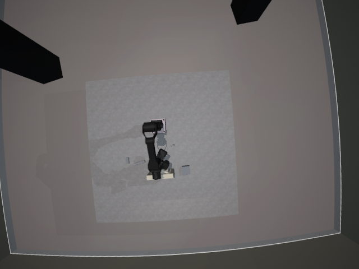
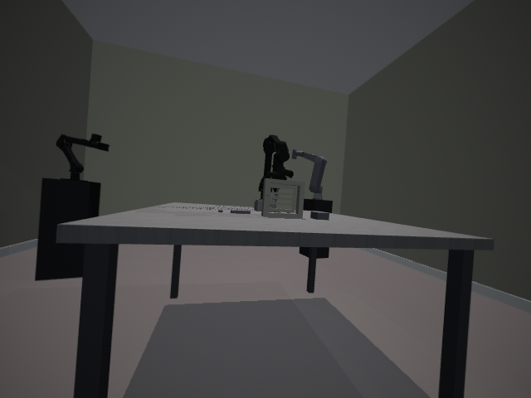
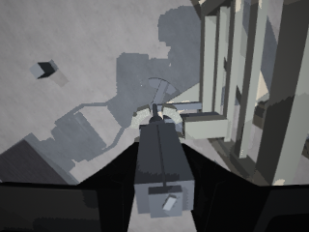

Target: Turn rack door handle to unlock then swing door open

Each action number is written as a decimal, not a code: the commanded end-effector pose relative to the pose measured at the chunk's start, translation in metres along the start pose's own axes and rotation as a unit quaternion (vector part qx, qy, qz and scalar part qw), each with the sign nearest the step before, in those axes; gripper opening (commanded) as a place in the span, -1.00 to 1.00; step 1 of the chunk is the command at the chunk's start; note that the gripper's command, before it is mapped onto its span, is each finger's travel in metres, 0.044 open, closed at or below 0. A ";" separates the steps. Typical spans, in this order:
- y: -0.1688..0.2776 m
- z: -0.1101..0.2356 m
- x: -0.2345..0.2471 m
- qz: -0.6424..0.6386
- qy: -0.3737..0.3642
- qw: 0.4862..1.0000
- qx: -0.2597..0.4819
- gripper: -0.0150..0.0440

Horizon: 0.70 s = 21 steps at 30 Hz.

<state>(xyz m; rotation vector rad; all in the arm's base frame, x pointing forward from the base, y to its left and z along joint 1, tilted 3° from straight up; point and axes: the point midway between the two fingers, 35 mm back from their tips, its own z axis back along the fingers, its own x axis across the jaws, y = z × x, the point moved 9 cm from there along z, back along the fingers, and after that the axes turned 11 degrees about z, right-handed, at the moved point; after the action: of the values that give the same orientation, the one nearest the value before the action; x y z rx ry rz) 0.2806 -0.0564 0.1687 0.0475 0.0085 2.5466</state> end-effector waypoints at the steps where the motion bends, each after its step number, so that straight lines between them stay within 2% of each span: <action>1: -0.002 0.000 0.004 -0.042 0.006 0.999 -0.003 -0.40; 21: -0.026 -0.001 0.032 -0.188 0.004 0.982 -0.005 -0.40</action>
<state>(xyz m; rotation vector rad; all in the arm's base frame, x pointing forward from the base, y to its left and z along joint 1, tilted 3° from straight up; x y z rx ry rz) 0.2684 -0.0186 0.1689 0.0423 0.0073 2.2304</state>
